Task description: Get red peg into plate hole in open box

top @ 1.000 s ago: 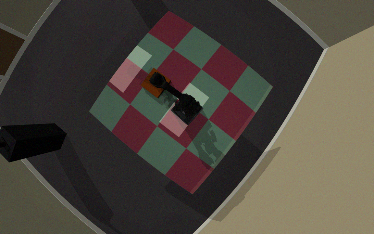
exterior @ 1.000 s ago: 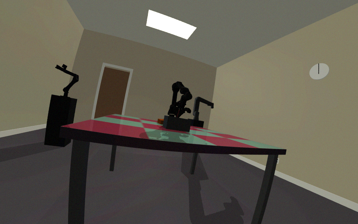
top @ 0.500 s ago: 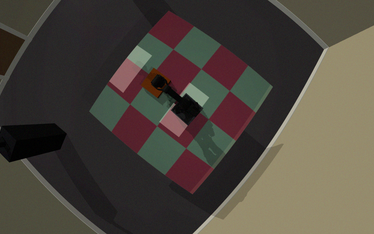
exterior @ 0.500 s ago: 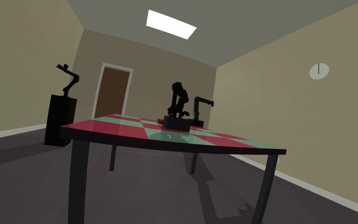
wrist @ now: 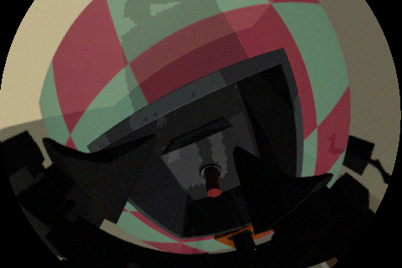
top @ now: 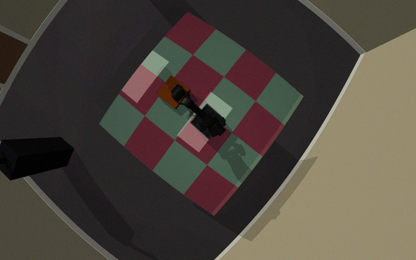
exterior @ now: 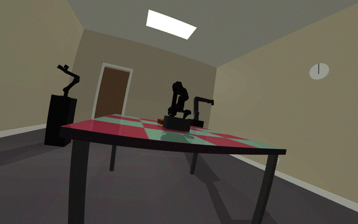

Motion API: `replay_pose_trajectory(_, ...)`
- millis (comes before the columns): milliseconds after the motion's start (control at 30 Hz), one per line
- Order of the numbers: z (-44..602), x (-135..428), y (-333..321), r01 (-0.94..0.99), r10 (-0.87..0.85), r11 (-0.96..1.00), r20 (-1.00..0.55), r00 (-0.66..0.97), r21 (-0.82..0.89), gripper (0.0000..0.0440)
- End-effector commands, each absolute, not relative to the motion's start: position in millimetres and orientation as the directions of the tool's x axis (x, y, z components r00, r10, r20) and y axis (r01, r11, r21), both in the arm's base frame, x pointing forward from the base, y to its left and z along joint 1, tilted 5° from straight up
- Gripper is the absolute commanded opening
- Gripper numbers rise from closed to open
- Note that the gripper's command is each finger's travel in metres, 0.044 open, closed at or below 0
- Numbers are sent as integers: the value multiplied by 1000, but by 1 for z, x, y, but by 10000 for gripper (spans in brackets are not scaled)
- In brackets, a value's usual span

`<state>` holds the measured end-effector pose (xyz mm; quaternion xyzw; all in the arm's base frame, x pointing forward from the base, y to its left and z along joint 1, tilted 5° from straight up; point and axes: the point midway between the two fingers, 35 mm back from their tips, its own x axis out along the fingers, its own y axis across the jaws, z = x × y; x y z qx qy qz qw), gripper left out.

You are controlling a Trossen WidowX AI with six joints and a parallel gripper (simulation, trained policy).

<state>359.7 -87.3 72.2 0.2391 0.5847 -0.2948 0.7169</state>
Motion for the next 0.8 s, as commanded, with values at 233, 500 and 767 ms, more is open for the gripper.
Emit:
replay_pose_trajectory(233, 99, 398, -78, 661, -57, 745, -979, 194, 88, 440)
replay_pose_trajectory(500, 116, 417, -69, 633, -20, 761, -970, 241, 141, 440)
replay_pose_trajectory(767, 117, 418, -68, 631, -19, 762, -970, 244, 143, 440)
